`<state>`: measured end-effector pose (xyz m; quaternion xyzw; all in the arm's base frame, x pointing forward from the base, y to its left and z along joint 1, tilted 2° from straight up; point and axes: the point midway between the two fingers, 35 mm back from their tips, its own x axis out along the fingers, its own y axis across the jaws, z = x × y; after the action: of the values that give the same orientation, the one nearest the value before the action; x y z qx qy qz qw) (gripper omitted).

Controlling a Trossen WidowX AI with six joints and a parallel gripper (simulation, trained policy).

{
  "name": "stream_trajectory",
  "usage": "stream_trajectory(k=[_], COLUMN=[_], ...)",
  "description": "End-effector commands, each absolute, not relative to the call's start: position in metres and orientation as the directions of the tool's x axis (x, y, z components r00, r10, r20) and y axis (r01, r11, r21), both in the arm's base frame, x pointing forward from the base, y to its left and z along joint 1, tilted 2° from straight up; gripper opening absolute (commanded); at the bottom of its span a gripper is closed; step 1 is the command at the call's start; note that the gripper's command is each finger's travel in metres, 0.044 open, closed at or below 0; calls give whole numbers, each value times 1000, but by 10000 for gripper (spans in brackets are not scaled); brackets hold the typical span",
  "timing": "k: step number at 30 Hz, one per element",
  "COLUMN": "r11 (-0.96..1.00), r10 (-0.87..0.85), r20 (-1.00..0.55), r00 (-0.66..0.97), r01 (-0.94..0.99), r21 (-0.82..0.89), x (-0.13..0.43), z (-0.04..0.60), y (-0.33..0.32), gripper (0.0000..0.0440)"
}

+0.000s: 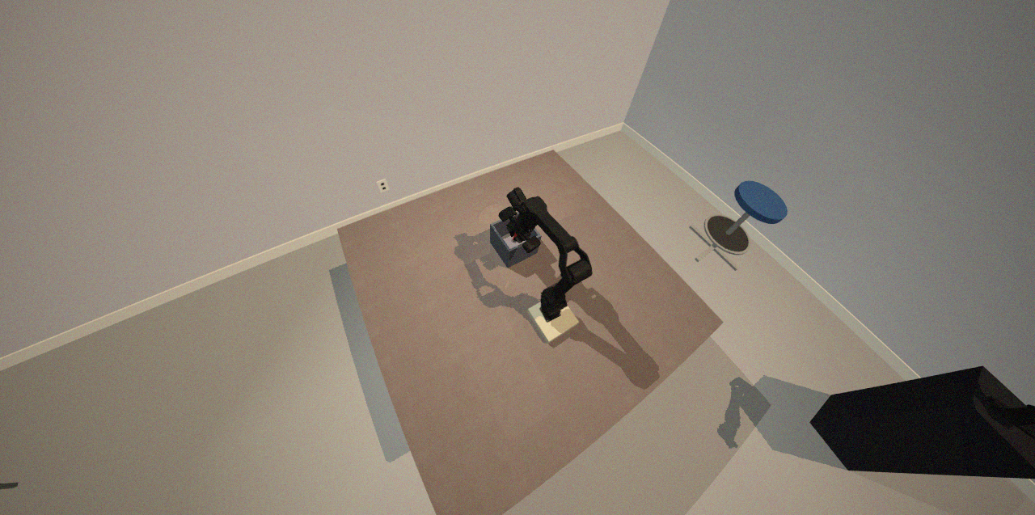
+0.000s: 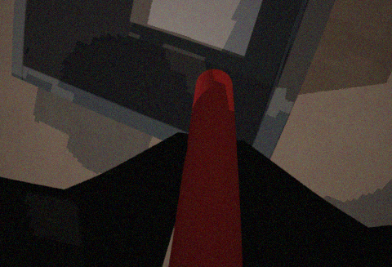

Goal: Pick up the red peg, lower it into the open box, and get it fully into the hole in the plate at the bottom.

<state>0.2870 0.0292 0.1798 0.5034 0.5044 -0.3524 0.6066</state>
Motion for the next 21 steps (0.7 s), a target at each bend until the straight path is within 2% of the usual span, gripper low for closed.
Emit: stream_trajectory(k=[1, 21], r11=[243, 261], r10=[78, 92], r20=[-971, -985], r00=[224, 147], r01=[941, 951], r21=[237, 166], x=[292, 318], z=[176, 131], y=[21, -8], gripper=[0, 0])
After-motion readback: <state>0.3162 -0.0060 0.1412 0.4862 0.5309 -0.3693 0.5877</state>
